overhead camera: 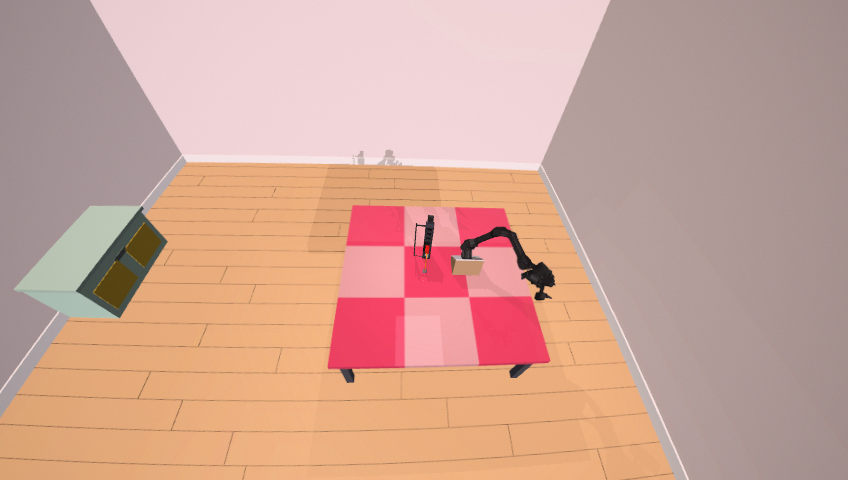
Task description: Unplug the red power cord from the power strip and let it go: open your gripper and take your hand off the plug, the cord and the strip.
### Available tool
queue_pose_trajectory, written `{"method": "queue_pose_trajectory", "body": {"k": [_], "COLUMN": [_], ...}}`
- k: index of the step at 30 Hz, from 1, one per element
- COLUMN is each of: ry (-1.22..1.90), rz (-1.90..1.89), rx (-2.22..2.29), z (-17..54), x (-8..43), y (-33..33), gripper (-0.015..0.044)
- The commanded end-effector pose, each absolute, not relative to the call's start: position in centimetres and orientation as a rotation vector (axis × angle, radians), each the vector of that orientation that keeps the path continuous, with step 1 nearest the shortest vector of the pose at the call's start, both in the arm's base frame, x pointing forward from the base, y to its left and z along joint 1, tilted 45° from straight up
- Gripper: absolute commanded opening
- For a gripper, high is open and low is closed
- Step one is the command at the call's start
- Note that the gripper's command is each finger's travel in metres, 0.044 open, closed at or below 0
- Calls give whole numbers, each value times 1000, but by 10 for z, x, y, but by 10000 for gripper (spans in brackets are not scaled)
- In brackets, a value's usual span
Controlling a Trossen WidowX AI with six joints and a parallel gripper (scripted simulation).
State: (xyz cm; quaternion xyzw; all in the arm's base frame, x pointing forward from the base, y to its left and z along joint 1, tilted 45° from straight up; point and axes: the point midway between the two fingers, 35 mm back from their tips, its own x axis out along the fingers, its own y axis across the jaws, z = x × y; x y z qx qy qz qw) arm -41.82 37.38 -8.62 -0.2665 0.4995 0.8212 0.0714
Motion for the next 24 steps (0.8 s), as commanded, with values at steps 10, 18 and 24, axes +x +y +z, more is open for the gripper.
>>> {"method": "queue_pose_trajectory", "body": {"k": [10,18,24], "ry": [1378,1236,1183], "rz": [2181,1878,1646], "rx": [-784,-849,-939], "z": [-91,-88,-83], "x": [-314,-175,-68], "y": [443,481,477], "gripper": [160,160,160]}}
